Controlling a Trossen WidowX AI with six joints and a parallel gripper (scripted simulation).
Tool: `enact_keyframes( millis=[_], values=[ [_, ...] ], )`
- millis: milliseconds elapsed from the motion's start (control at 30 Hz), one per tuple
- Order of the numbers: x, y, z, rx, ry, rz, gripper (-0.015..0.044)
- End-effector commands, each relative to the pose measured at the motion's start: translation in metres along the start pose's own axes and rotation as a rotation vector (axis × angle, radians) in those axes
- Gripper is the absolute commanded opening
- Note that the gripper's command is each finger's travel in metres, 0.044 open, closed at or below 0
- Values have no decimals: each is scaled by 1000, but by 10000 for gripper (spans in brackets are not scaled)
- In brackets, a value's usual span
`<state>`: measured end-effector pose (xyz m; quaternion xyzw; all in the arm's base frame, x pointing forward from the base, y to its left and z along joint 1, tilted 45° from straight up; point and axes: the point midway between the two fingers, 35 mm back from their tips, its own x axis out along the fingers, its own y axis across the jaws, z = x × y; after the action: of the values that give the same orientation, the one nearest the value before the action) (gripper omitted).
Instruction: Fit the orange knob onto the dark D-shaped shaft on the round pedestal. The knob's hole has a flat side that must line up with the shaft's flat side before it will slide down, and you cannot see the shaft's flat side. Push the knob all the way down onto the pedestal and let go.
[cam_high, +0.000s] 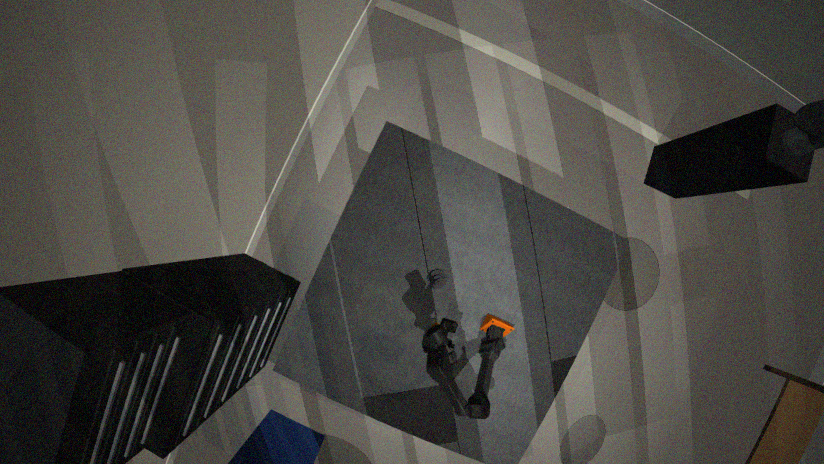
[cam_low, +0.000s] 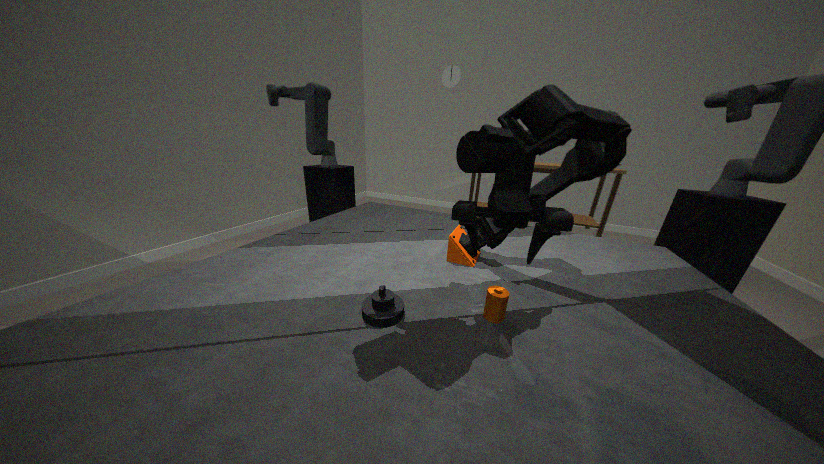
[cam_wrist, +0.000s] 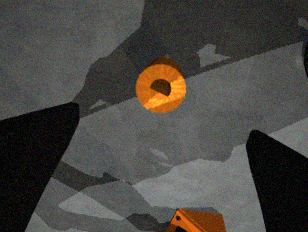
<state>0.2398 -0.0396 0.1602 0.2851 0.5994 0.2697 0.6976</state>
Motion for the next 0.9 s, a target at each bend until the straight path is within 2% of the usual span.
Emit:
enact_keyframes(
  millis=[0,133,867],
  values=[
    [5,4,2,17,5,17,440],
    [36,6,2,61,50,-31,440],
    [71,4,0,63,51,-37,440]
  ],
)
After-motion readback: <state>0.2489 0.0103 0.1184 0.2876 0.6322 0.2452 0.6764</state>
